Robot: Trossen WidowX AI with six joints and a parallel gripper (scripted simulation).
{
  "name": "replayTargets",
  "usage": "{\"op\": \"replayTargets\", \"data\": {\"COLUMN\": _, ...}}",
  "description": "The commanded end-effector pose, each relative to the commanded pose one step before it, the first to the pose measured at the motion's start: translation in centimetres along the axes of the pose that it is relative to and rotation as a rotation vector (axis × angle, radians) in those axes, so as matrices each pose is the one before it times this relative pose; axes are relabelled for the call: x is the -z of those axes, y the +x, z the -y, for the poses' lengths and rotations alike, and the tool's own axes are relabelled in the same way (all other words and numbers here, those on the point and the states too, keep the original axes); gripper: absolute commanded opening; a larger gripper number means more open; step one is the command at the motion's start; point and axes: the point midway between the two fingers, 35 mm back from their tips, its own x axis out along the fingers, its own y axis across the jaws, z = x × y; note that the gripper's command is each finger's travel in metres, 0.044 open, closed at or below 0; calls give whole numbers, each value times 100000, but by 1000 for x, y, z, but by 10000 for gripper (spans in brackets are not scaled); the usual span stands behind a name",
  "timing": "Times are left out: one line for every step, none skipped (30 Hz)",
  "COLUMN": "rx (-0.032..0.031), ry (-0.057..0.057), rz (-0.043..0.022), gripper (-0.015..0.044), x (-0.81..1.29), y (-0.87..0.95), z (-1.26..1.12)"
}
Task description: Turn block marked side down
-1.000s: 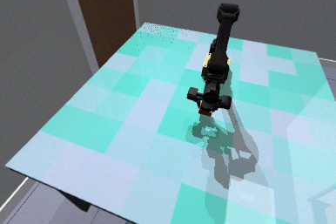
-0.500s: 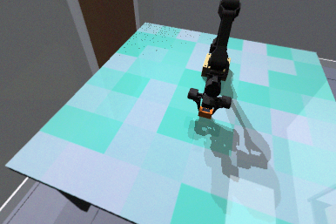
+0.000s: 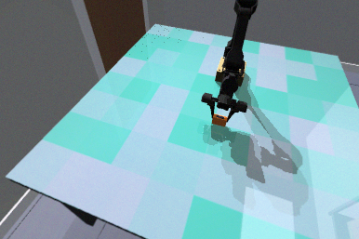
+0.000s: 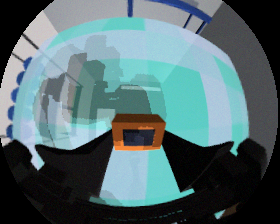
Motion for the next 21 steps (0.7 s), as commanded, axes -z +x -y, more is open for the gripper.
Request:
{"op": "replayTargets", "data": {"rx": 403, "ry": 610, "rz": 8071, "gripper": 0, "x": -161, "y": -624, "z": 55}}
{"op": "replayTargets", "data": {"rx": -15, "ry": 31, "rz": 1291, "gripper": 0, "x": 38, "y": -69, "z": 4}}
{"op": "replayTargets", "data": {"rx": -9, "ry": 19, "rz": 775, "gripper": 0, "x": 23, "y": -43, "z": 2}}
{"op": "replayTargets", "data": {"rx": -3, "ry": 7, "rz": 258, "gripper": 0, "x": 8, "y": -15, "z": 1}}
{"op": "replayTargets", "data": {"rx": 0, "ry": 0, "rz": 0, "gripper": 0, "x": 0, "y": 0, "z": 0}}
{"op": "replayTargets", "data": {"rx": 0, "ry": 0, "rz": 0, "gripper": 0, "x": 0, "y": 0, "z": 0}}
{"op": "replayTargets", "data": {"rx": 0, "ry": 0, "rz": 0, "gripper": 0, "x": 0, "y": 0, "z": 0}}
{"op": "replayTargets", "data": {"rx": 0, "ry": 0, "rz": 0, "gripper": 0, "x": 0, "y": 0, "z": 0}}
{"op": "replayTargets", "data": {"rx": 0, "ry": 0, "rz": 0, "gripper": 0, "x": 0, "y": 0, "z": 0}}
{"op": "replayTargets", "data": {"rx": 0, "ry": -8, "rz": 227, "gripper": 0, "x": -3, "y": 53, "z": -2}}
{"op": "replayTargets", "data": {"rx": 1, "ry": -23, "rz": 682, "gripper": 0, "x": -6, "y": 157, "z": -6}}
{"op": "replayTargets", "data": {"rx": 2, "ry": -37, "rz": 1135, "gripper": 0, "x": -6, "y": 255, "z": -10}}
{"op": "replayTargets", "data": {"rx": 3, "ry": -43, "rz": 1369, "gripper": 0, "x": 0, "y": 296, "z": -12}}
{"op": "replayTargets", "data": {"rx": 3, "ry": -41, "rz": 1368, "gripper": 0, "x": 9, "y": 284, "z": -11}}
{"op": "replayTargets", "data": {"rx": 3, "ry": -39, "rz": 1367, "gripper": 0, "x": 17, "y": 271, "z": -10}}
{"op": "replayTargets", "data": {"rx": 3, "ry": -36, "rz": 1366, "gripper": 0, "x": 25, "y": 258, "z": -10}}
{"op": "replayTargets", "data": {"rx": 3, "ry": -34, "rz": 1364, "gripper": 0, "x": 32, "y": 245, "z": -9}}
{"op": "replayTargets", "data": {"rx": 3, "ry": -32, "rz": 1363, "gripper": 0, "x": 38, "y": 232, "z": -9}}
{"op": "replayTargets", "data": {"rx": 3, "ry": -30, "rz": 1362, "gripper": 0, "x": 44, "y": 218, "z": -8}}
{"op": "replayTargets", "data": {"rx": 3, "ry": -28, "rz": 1361, "gripper": 0, "x": 50, "y": 205, "z": -8}}
{"op": "replayTargets", "data": {"rx": 3, "ry": -25, "rz": 1360, "gripper": 0, "x": 55, "y": 191, "z": -7}}
